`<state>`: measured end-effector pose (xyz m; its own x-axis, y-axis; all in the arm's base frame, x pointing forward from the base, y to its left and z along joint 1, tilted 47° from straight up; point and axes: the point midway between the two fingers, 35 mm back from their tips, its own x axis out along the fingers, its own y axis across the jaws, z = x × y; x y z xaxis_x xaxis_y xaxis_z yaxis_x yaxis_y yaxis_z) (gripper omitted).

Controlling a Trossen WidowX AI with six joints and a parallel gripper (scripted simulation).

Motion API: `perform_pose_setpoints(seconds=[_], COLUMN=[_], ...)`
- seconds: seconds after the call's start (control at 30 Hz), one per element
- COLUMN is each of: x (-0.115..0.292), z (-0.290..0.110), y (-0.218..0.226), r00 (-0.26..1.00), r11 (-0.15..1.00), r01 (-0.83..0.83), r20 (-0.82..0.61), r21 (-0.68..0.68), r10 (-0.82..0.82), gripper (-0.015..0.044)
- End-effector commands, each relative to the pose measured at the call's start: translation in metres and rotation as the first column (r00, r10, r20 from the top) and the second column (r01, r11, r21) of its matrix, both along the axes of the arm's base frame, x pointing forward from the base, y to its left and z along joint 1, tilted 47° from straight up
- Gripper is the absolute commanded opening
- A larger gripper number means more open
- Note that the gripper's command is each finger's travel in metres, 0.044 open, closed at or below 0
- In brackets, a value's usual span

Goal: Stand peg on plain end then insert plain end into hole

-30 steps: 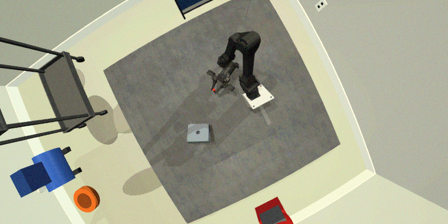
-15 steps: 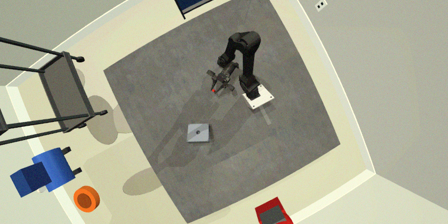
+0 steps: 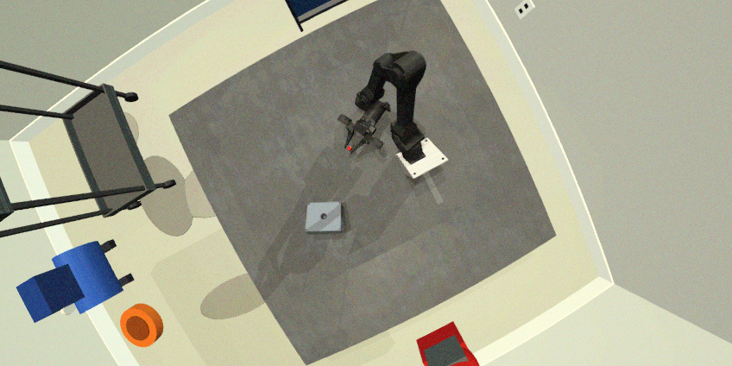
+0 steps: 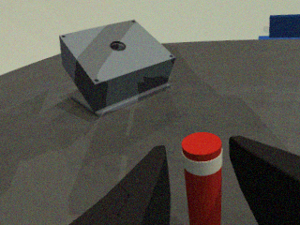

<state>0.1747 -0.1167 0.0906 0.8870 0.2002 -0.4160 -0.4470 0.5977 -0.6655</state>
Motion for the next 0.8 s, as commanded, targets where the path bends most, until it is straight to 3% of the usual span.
perform_pose_setpoints(seconds=[0.0, 0.33, 0.7, 0.77], x=[0.0001, 0.0001, 0.0001, 0.0001], z=[0.0000, 0.0000, 0.0000, 0.0000], y=[0.0000, 0.0000, 0.0000, 0.0000], r00=[1.000, 1.000, 1.000, 1.000], r11=[1.000, 1.000, 1.000, 1.000], r01=[0.000, 0.000, 0.000, 0.000], r20=[0.000, 0.000, 0.000, 0.000], r21=[0.001, 0.001, 0.001, 0.001], r10=[0.000, 0.000, 0.000, 0.000], gripper=[0.0130, 0.0130, 0.0419, 0.0440])
